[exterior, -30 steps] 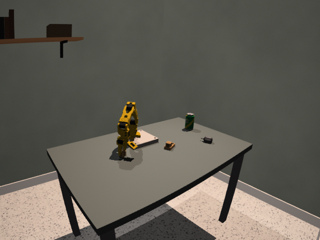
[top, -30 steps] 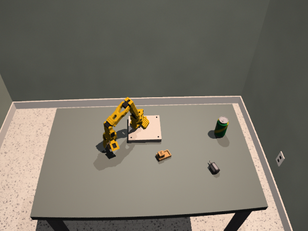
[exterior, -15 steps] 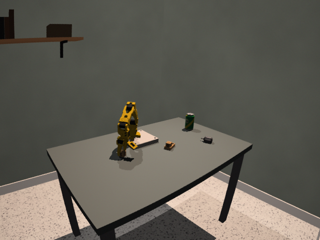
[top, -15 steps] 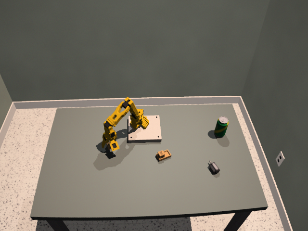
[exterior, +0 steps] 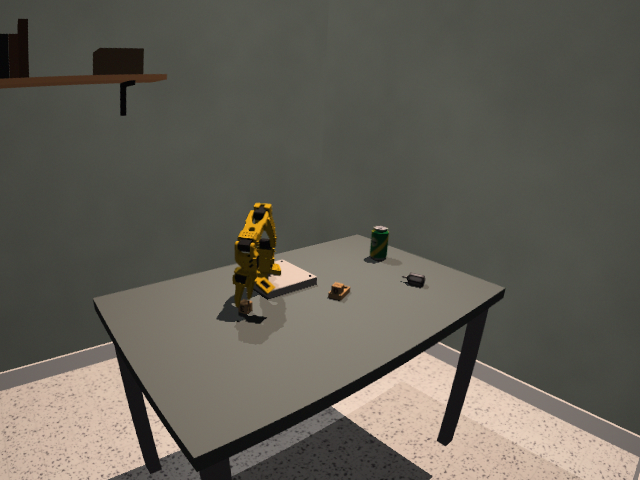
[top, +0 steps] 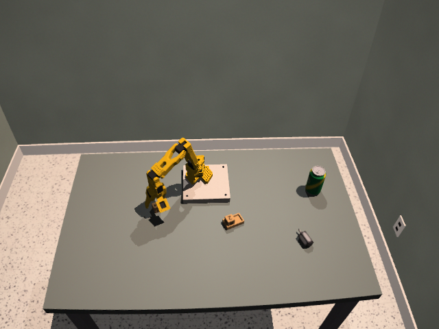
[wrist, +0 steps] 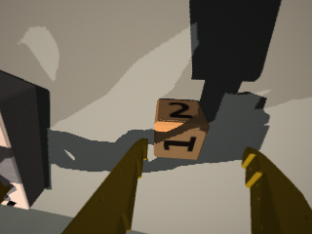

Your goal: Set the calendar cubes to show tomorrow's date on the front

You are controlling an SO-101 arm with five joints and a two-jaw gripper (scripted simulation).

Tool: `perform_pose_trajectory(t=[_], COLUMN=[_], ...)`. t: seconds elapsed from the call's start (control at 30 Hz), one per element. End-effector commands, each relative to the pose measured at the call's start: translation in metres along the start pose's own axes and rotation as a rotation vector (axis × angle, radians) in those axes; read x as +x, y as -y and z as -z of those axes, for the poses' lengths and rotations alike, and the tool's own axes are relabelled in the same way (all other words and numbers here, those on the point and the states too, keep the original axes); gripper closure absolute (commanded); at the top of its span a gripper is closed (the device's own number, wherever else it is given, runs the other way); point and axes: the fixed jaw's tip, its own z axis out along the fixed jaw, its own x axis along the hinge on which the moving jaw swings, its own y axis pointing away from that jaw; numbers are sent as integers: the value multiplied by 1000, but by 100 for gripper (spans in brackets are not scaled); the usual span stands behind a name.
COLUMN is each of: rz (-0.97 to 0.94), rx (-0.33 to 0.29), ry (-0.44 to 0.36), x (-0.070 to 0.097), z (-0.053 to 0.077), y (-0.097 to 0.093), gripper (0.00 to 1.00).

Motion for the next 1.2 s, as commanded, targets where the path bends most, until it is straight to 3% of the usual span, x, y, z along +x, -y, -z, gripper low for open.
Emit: perform_pose_trajectory(t=[0.0, 0.17, 0.33, 1.17], rz=[-3, -3, -3, -2], rx=[18, 18, 18, 19], ry=[6, 6, 6, 6], x=[1, 1, 2, 2], z=[13, 30, 38, 40], y=[3, 2, 0, 0], gripper=[64, 64, 64, 64])
